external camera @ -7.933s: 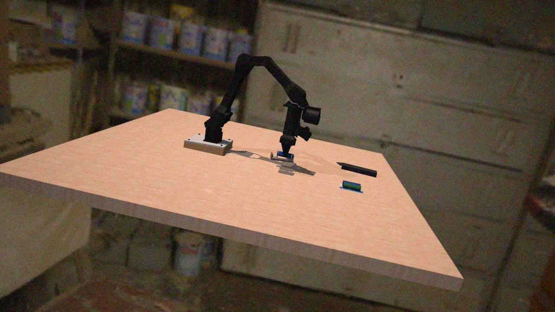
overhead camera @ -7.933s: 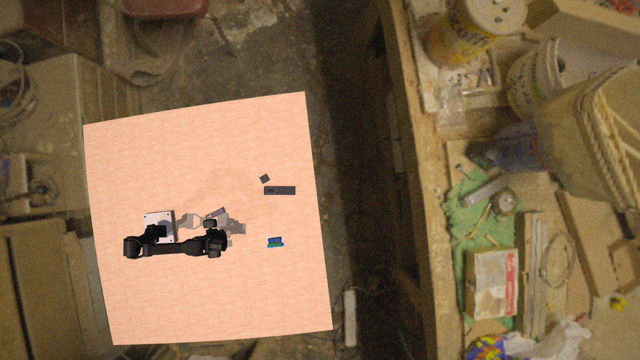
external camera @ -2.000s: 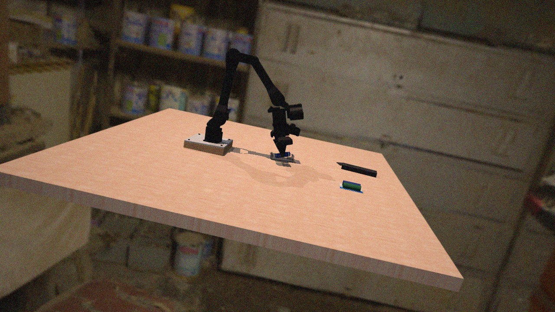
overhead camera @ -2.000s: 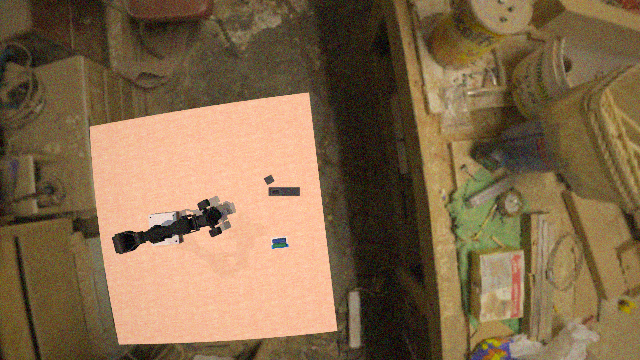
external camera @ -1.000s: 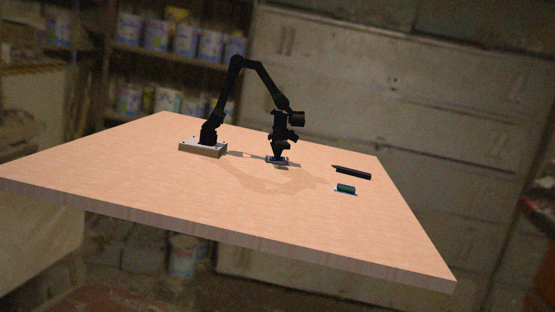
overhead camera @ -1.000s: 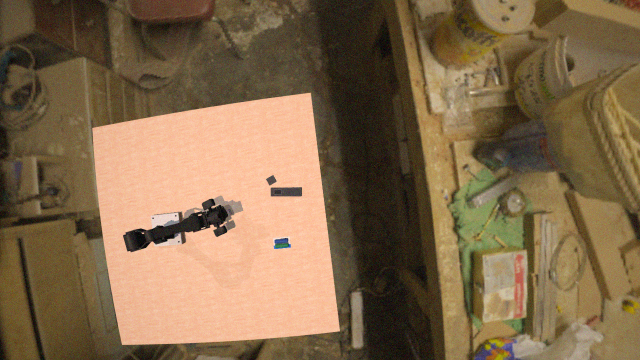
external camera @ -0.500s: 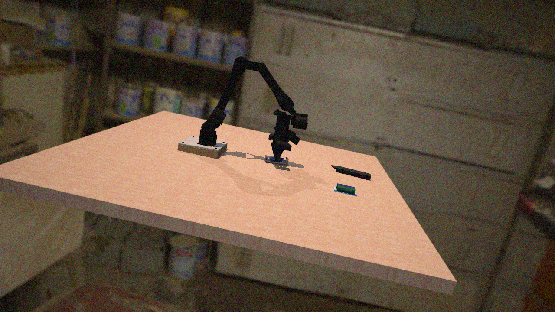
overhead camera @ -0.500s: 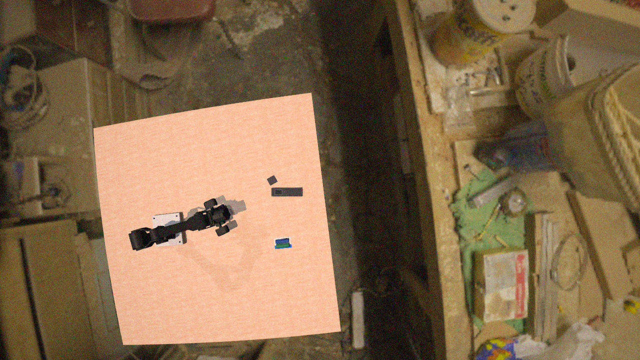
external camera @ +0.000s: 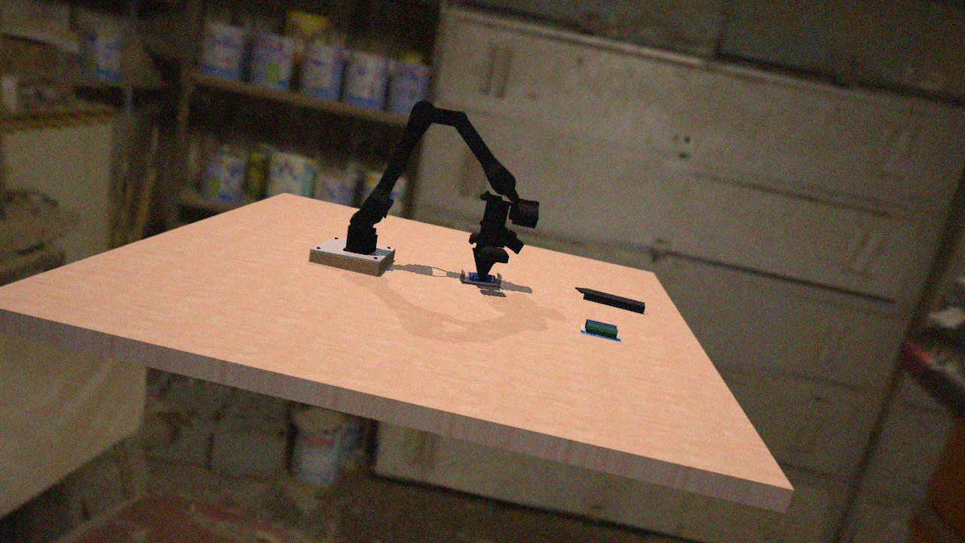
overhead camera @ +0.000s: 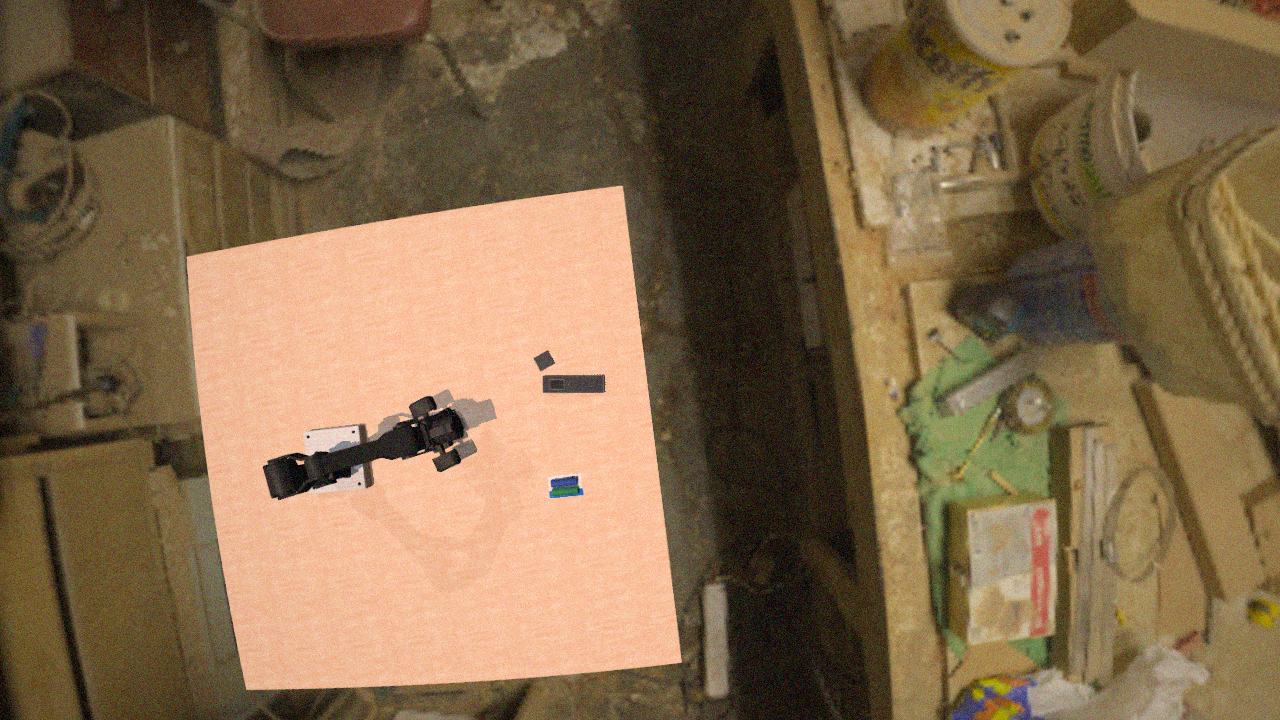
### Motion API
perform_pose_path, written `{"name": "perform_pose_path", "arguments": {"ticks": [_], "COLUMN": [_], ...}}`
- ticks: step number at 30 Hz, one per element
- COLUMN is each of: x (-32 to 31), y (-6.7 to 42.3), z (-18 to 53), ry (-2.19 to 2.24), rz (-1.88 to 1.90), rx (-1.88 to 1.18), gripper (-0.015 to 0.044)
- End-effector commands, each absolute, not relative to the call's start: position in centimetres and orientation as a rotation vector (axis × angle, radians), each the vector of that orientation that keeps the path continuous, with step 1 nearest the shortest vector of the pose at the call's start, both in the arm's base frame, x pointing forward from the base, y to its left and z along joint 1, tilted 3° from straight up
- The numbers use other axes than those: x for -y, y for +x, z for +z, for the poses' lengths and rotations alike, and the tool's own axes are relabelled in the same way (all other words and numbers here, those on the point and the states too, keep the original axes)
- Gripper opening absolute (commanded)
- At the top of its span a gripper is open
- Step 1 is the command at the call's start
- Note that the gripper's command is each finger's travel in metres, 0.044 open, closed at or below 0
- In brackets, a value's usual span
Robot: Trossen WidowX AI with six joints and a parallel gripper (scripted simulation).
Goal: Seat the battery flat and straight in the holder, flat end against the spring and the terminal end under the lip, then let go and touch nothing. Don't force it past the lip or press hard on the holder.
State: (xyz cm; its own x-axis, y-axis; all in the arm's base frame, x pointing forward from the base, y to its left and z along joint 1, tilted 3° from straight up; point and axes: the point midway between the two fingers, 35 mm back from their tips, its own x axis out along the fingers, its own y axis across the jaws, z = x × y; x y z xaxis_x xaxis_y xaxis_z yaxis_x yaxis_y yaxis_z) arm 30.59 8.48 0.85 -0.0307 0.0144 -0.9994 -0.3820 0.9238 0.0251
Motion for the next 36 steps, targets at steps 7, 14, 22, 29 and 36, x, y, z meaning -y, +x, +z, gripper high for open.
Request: {"name": "perform_pose_path", "arguments": {"ticks": [7, 14, 22, 29, 36], "x": [-8.7, -8.8, -8.8, -8.8, -8.8], "y": [31.2, 31.5, 31.5, 31.5, 31.5], "z": [0.8, 0.8, 0.8, 0.9, 2.3], "ry": [-0.299, -0.299, -0.298, -0.298, -0.296], "rz": [0.324, 0.325, 0.327, 0.327, 0.327], "rx": [-1.590, -1.597, -1.599, -1.599, -1.598], "gripper": [0.0062, 0.0062, 0.0062, 0.0164, 0.0164]}}
